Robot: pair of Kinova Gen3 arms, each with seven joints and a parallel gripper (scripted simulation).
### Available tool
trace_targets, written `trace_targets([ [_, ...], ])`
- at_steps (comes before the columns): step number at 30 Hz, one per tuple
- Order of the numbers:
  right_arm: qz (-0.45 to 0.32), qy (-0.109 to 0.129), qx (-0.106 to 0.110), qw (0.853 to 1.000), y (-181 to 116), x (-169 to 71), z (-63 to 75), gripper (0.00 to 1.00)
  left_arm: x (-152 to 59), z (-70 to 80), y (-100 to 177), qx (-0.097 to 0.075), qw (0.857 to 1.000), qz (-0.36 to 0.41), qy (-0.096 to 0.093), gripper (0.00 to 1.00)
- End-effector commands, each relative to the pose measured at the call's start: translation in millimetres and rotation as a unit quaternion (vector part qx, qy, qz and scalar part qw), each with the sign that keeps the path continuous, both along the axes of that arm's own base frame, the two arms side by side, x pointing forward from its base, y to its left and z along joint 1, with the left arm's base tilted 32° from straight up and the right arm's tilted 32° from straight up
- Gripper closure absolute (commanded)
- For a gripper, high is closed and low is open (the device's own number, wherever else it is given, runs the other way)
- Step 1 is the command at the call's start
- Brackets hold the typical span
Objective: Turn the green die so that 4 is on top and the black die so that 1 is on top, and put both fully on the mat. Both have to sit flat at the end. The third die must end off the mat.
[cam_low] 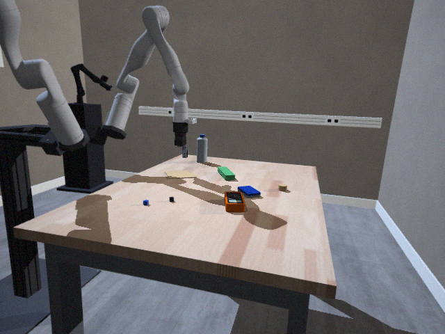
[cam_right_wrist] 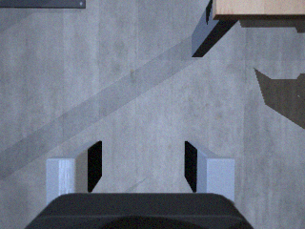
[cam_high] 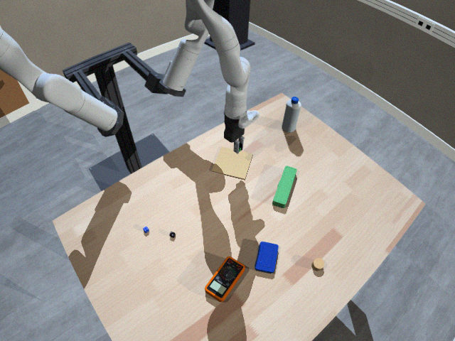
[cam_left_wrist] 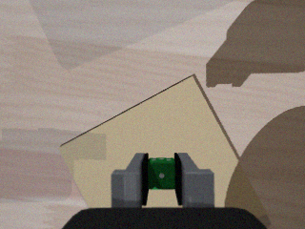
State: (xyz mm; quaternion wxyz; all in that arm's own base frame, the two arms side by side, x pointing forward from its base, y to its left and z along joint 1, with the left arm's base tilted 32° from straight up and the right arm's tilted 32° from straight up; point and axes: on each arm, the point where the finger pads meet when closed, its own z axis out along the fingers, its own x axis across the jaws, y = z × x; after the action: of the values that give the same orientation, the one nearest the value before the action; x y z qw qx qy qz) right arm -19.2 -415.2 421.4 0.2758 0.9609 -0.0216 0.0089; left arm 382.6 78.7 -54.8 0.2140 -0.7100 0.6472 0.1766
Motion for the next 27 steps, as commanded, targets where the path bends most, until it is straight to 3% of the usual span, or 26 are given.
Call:
trace_targets([
  [1, 0.000, 0.000, -0.001, 1.000, 0.0, -0.1, 0.7, 0.00, 0.8, -6.1, 3.5, -0.001, 1.000, -0.001, -0.001, 0.66],
  [14, 0.000, 0.000, -0.001, 1.000, 0.0, -0.1, 0.7, 0.00, 2.3, -56.2, 35.3, -0.001, 1.000, -0.001, -0.001, 0.66],
  [27, 0.000, 0.000, -0.001, 1.000, 0.0, -0.1, 0.7, 0.00, 2.7, -71.7, 45.1, -0.001, 1.000, -0.001, -0.001, 0.66],
])
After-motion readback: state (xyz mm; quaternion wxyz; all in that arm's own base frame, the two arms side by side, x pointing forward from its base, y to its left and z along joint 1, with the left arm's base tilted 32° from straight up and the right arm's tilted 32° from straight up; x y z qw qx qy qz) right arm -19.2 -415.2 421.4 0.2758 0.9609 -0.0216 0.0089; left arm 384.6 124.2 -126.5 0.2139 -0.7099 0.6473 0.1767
